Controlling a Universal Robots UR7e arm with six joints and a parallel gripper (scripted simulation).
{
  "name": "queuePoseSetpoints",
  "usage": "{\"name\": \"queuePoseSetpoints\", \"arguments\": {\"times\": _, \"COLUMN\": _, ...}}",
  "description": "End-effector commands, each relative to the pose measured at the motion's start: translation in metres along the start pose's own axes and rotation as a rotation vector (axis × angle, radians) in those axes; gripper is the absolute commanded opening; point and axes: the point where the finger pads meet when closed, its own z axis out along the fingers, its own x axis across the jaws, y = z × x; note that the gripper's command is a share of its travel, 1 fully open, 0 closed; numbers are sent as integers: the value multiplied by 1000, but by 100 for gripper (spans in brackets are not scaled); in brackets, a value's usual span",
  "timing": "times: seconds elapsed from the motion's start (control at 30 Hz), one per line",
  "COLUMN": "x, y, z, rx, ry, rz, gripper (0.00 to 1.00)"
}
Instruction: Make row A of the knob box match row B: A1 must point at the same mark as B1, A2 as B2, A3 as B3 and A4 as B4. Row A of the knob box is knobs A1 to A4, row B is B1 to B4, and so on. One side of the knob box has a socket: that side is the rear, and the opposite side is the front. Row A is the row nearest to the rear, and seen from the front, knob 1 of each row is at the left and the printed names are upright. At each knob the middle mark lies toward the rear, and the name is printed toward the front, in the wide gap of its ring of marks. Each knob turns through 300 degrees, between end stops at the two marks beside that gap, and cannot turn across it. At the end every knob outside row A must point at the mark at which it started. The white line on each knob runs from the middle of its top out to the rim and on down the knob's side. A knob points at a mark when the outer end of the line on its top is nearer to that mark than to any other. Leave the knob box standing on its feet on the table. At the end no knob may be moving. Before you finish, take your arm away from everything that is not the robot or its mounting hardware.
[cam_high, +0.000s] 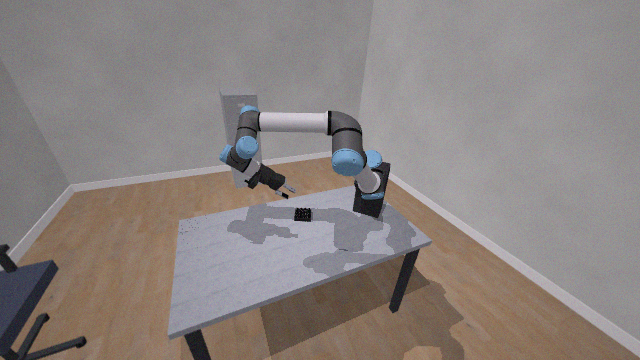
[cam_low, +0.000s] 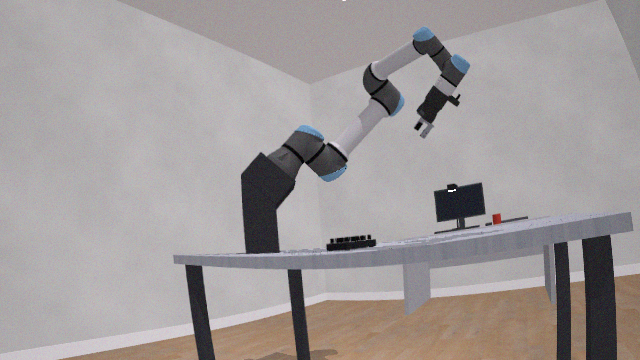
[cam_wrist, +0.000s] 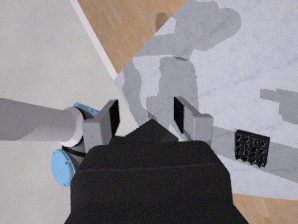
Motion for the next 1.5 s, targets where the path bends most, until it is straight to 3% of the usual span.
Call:
{"name": "queuePoseSetpoints", "arguments": {"times": 0.0, "x": 0, "y": 0, "z": 0, "rx": 0, "ry": 1, "rz": 0, "gripper": 100}}
{"name": "queuePoseSetpoints", "arguments": {"times": 0.87, "x": 8, "y": 5, "z": 2, "rx": 7, "ry": 8, "rz": 17, "gripper": 100}}
{"name": "queuePoseSetpoints", "arguments": {"times": 1.13, "x": 28, "y": 14, "z": 7, "rx": 18, "ry": 29, "rz": 55, "gripper": 100}}
{"name": "queuePoseSetpoints", "arguments": {"times": 1.47, "x": 93, "y": 49, "z": 27, "rx": 64, "ry": 103, "rz": 187, "gripper": 100}}
